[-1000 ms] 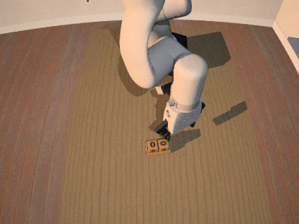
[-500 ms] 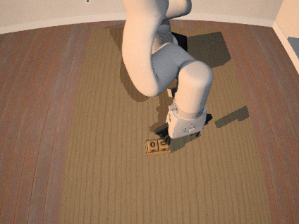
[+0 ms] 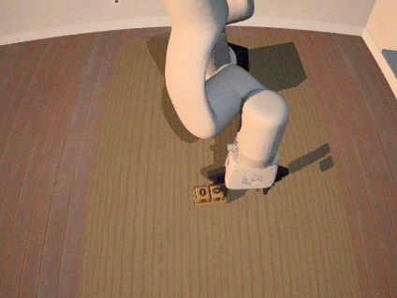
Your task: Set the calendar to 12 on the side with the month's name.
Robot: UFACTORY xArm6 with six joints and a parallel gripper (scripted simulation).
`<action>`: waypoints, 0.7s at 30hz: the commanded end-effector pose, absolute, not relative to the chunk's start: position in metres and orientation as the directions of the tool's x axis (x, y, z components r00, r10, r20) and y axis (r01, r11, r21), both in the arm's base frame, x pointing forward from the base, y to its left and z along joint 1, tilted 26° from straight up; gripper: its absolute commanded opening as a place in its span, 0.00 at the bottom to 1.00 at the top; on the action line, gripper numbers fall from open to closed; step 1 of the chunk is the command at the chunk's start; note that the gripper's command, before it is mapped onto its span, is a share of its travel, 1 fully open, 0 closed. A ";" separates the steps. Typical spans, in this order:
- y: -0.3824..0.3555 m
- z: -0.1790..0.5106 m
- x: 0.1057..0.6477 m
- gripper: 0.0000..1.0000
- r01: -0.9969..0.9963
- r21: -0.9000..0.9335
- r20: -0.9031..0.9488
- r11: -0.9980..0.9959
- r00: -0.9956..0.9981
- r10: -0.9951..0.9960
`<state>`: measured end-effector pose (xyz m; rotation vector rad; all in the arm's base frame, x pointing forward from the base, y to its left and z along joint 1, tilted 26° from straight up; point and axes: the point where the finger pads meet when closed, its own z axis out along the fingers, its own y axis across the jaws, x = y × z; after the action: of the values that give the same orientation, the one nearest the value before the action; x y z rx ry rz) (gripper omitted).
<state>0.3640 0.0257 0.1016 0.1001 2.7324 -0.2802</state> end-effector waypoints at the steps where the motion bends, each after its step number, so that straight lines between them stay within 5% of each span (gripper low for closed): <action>1: 0.027 0.103 0.369 1.00 0.120 -0.183 -0.393 0.976 -0.919 0.039; 11: 0.028 0.104 0.373 1.00 0.350 -0.077 -0.426 0.934 -0.858 0.287; 21: 0.034 0.111 0.392 1.00 0.369 -0.067 -0.428 0.927 -0.850 0.307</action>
<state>0.3899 0.0336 0.1094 0.4672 2.6751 -0.2093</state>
